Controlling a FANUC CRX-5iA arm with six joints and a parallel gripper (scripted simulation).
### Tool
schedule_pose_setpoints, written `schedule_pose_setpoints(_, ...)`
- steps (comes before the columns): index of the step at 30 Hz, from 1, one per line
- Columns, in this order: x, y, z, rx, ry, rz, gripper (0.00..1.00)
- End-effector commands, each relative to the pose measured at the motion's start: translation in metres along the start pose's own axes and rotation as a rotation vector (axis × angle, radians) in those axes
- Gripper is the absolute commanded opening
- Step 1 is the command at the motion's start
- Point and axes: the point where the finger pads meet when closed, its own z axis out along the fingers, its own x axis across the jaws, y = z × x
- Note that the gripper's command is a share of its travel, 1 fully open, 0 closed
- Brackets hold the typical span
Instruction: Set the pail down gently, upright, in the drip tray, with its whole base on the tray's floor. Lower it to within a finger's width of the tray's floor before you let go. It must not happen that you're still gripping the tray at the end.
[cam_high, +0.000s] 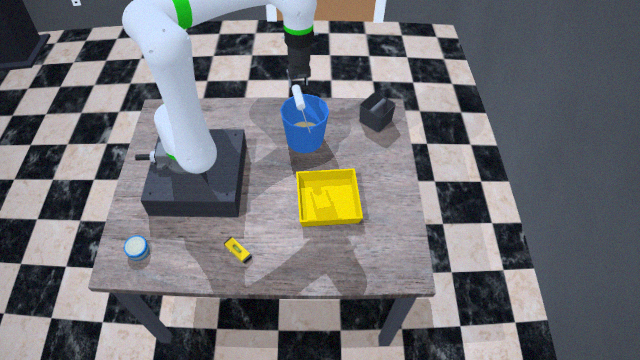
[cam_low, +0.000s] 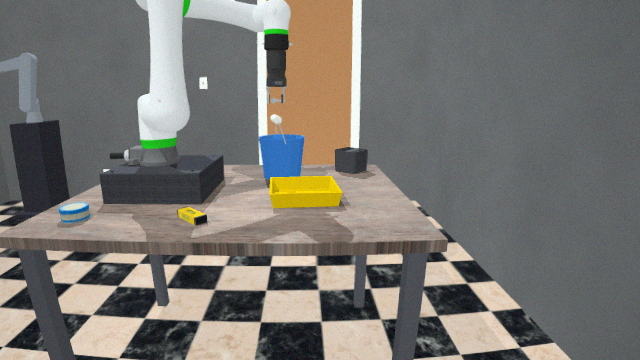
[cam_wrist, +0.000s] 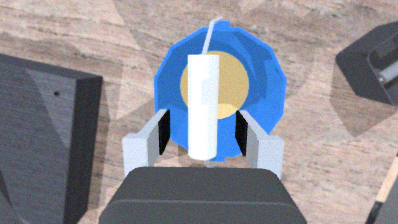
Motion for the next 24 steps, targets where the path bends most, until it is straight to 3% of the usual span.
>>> schedule_pose_setpoints(1,0.001,0.0,-0.001,0.0,0.002,0.0,1.0)
schedule_pose_setpoints(24,0.001,0.0,0.019,0.0,0.002,0.0,1.0)
